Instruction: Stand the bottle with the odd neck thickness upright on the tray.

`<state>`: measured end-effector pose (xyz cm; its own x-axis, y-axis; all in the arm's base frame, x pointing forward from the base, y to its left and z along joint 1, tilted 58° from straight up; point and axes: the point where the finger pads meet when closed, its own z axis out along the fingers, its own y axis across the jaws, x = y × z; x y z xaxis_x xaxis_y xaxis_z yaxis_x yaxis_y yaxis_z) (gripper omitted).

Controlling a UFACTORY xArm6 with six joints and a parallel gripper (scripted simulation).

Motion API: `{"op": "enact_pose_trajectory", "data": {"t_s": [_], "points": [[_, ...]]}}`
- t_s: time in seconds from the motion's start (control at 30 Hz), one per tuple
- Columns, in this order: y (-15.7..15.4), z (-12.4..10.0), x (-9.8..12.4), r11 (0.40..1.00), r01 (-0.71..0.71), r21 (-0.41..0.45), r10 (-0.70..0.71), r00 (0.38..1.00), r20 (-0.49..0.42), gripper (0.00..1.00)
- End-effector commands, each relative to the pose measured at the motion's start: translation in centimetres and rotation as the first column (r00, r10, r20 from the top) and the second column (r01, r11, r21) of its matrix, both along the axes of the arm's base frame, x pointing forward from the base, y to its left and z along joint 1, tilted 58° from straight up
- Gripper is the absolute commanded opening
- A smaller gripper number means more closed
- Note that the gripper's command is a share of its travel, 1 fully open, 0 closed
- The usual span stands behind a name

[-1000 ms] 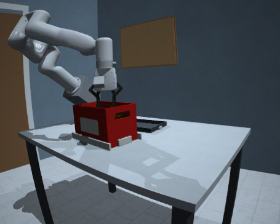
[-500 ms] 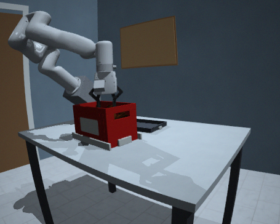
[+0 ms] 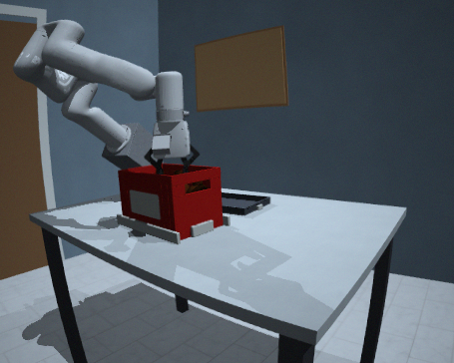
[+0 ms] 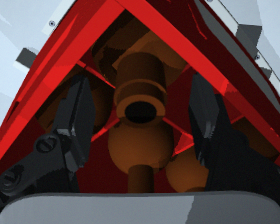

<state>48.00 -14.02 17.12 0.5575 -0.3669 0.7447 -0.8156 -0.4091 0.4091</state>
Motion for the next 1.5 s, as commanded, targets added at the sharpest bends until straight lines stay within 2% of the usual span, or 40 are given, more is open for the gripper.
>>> {"op": "enact_pose_trajectory", "data": {"t_s": [0.0, 0.8, 0.83, 1.47], "points": [[-0.14, -0.06, 0.13, 1.000, -0.002, 0.000, 0.002, 1.000, 0.002, 0.65], [-0.39, -0.22, 0.18, 1.000, -0.002, 0.000, 0.002, 1.000, 0.002, 0.65], [-0.39, -0.22, 0.18, 1.000, -0.002, 0.000, 0.002, 1.000, 0.002, 0.00], [-0.39, -0.22, 0.18, 1.000, -0.002, 0.000, 0.002, 1.000, 0.002, 0.00]]}}
